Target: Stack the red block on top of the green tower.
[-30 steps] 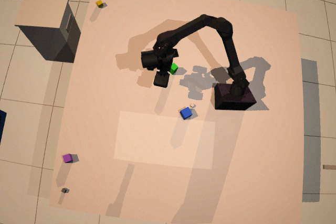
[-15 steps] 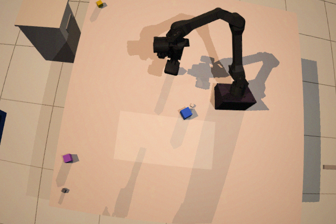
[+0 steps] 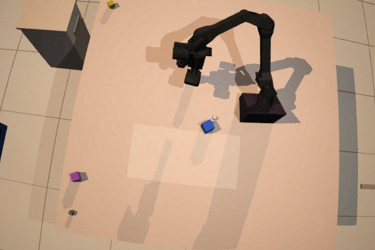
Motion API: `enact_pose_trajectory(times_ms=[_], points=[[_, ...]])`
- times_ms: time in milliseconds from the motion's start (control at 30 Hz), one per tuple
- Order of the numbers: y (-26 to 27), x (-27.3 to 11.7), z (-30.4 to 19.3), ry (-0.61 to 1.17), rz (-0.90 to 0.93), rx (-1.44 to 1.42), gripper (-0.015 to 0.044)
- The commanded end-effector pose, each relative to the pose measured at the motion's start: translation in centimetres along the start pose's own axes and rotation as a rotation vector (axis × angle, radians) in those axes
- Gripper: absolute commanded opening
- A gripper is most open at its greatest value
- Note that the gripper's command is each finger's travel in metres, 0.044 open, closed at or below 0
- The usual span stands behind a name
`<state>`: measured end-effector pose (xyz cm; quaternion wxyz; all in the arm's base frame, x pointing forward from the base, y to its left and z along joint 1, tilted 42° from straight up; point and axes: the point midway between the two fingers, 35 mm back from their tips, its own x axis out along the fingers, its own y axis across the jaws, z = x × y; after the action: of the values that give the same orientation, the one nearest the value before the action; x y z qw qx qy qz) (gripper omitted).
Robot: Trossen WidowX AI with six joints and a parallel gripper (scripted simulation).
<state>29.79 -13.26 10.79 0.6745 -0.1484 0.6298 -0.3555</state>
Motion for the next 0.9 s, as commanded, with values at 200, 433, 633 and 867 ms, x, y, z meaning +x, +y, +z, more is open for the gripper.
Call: enact_pose_trajectory(times_ms=[200,433,633,867], points=[[-0.17,2.36,-0.28,0.007,-0.009,-0.006,0.0000],[-0.17,2.39,-0.28,0.007,-0.009,-0.006,0.0000],[-0.17,2.40,-0.28,0.007,-0.009,-0.006,0.0000],[-0.17,2.47,-0.28,0.007,-0.009,-0.006,0.0000]])
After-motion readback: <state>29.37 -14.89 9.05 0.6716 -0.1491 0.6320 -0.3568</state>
